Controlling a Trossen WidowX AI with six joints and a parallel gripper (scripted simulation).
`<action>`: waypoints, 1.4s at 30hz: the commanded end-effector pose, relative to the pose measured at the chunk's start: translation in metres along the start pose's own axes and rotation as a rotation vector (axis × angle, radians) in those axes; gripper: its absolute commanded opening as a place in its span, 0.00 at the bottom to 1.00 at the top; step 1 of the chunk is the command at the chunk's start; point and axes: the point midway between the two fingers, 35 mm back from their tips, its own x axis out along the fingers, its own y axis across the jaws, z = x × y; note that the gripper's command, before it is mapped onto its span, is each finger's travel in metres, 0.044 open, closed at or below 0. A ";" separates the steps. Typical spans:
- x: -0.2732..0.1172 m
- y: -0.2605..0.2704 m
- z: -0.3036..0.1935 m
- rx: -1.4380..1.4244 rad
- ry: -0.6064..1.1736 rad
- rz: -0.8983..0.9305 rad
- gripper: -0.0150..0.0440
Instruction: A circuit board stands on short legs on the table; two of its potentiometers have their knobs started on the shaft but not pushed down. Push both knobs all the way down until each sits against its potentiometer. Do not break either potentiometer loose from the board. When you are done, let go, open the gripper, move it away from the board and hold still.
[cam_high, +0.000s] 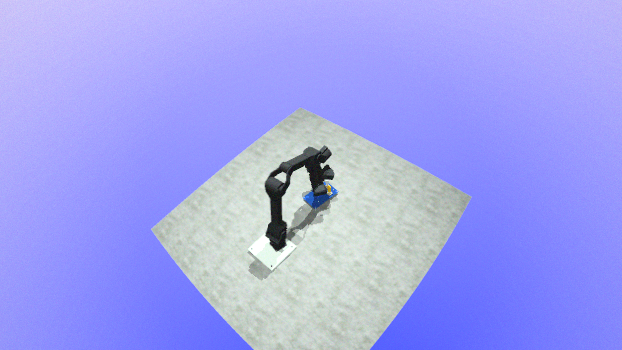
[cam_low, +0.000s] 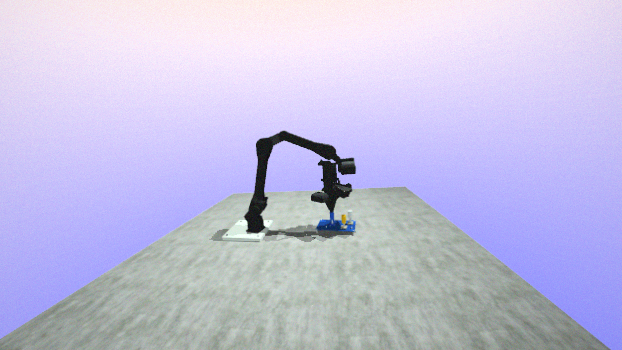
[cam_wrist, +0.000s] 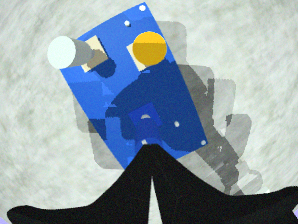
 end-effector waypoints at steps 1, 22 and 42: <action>0.000 0.001 0.000 0.003 0.001 0.004 0.25; 0.004 0.001 0.000 0.003 0.001 0.004 0.25; 0.010 0.001 0.000 0.003 0.001 0.004 0.25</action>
